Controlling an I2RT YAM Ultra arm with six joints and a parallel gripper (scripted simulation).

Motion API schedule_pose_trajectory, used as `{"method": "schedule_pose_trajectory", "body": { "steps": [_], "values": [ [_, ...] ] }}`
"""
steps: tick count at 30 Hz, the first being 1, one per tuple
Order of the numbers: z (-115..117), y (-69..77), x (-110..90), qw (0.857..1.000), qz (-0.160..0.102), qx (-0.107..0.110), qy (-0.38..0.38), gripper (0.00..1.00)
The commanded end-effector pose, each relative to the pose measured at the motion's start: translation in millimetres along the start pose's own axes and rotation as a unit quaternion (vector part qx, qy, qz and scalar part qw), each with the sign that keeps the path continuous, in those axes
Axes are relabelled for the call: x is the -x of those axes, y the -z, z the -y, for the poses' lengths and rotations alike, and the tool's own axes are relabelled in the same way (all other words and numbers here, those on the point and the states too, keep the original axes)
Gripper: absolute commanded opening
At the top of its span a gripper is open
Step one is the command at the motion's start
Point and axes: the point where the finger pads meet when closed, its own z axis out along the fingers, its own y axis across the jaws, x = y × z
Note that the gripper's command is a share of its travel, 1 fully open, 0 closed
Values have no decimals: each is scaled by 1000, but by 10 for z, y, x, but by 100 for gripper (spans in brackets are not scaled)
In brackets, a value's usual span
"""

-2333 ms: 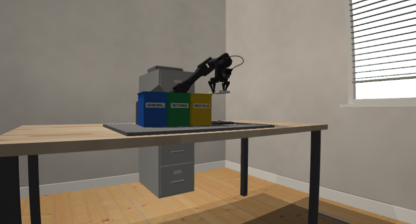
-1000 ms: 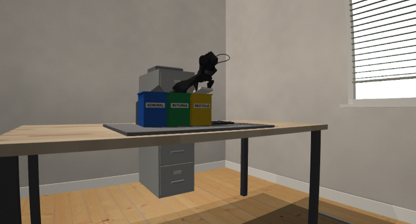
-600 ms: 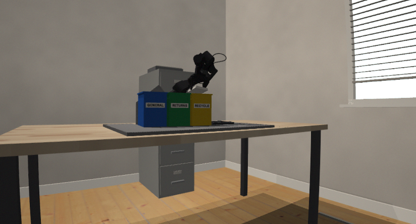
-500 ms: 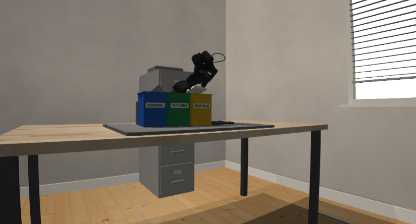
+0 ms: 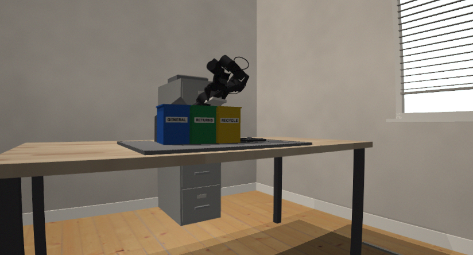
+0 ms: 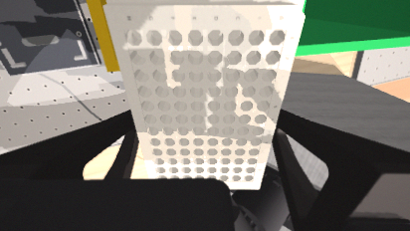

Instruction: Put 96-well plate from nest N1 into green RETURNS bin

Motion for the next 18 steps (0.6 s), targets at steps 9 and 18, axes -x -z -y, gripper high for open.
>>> {"method": "schedule_pose_trajectory", "body": {
  "steps": [9, 18],
  "values": [
    [433, -15, -170, 995, -46, 88, 7, 0],
    [647, -75, -278, 995, -46, 89, 8, 0]
  ]
}}
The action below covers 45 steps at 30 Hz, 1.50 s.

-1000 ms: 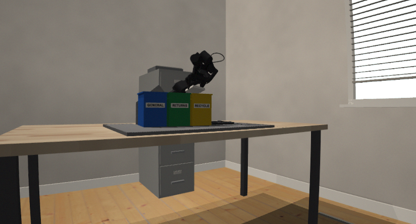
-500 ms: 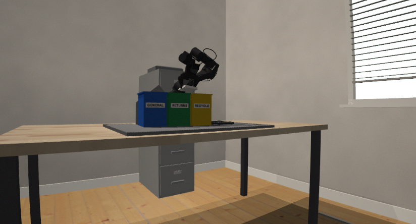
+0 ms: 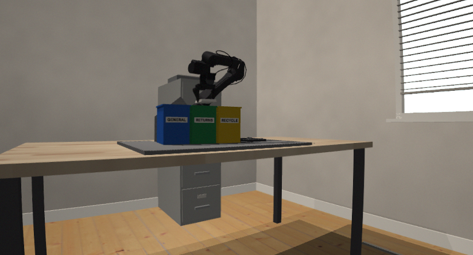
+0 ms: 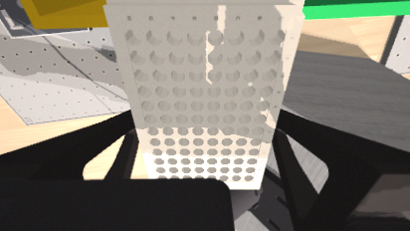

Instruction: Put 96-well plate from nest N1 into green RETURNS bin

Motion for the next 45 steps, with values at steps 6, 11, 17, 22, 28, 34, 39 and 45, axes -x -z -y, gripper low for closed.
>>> {"method": "schedule_pose_trajectory", "body": {
  "steps": [6, 11, 17, 22, 28, 34, 39, 45],
  "values": [
    [363, 82, -62, 1000, 7, -19, 21, 0],
    [470, 105, -85, 1000, 7, -19, 21, 0],
    [664, 119, -151, 1000, 7, -19, 21, 0],
    [708, 137, -162, 999, 7, -23, 22, 0],
    [689, 163, -125, 999, 16, -32, 27, 0],
    [677, 162, -129, 999, 18, -31, 26, 0],
    [677, 162, -129, 999, 18, -31, 26, 0],
    [677, 162, -129, 999, 18, -31, 26, 0]
  ]
}}
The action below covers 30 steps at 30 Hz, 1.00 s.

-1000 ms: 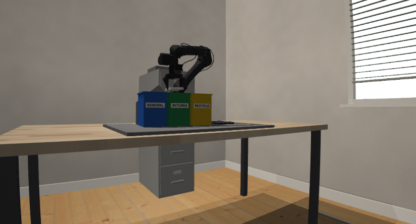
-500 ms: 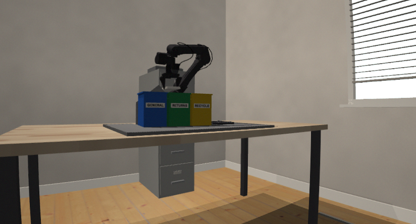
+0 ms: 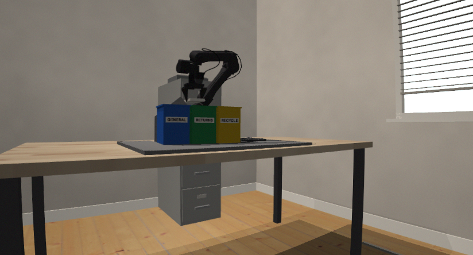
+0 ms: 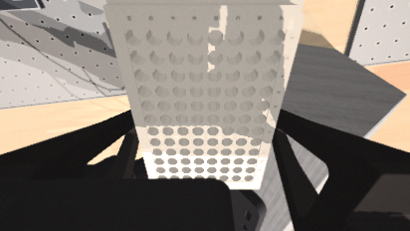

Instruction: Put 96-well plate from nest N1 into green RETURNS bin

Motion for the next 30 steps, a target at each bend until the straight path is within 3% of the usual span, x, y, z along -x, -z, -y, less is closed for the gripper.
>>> {"method": "schedule_pose_trajectory", "body": {
  "steps": [1, 26, 30],
  "values": [
    [81, 125, 70, 999, 19, -30, 11, 0],
    [81, 125, 70, 999, 19, -30, 11, 0],
    [110, 69, 209, 1000, 12, -19, 7, 0]
  ]
}}
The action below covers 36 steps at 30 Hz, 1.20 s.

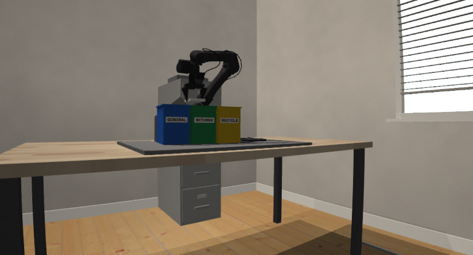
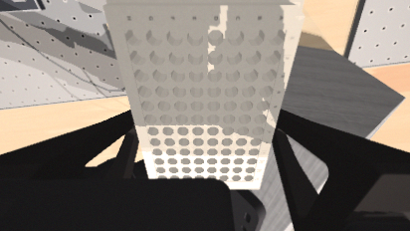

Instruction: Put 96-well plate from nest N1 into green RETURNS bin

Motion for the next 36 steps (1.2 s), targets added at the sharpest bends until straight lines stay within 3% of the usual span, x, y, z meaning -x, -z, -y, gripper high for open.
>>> {"method": "schedule_pose_trajectory", "body": {
  "steps": [1, 36],
  "values": [
    [119, 72, 210, 1000, 12, -16, 5, 0],
    [203, 73, 1220, 1000, 9, -3, -2, 0]
  ]
}}
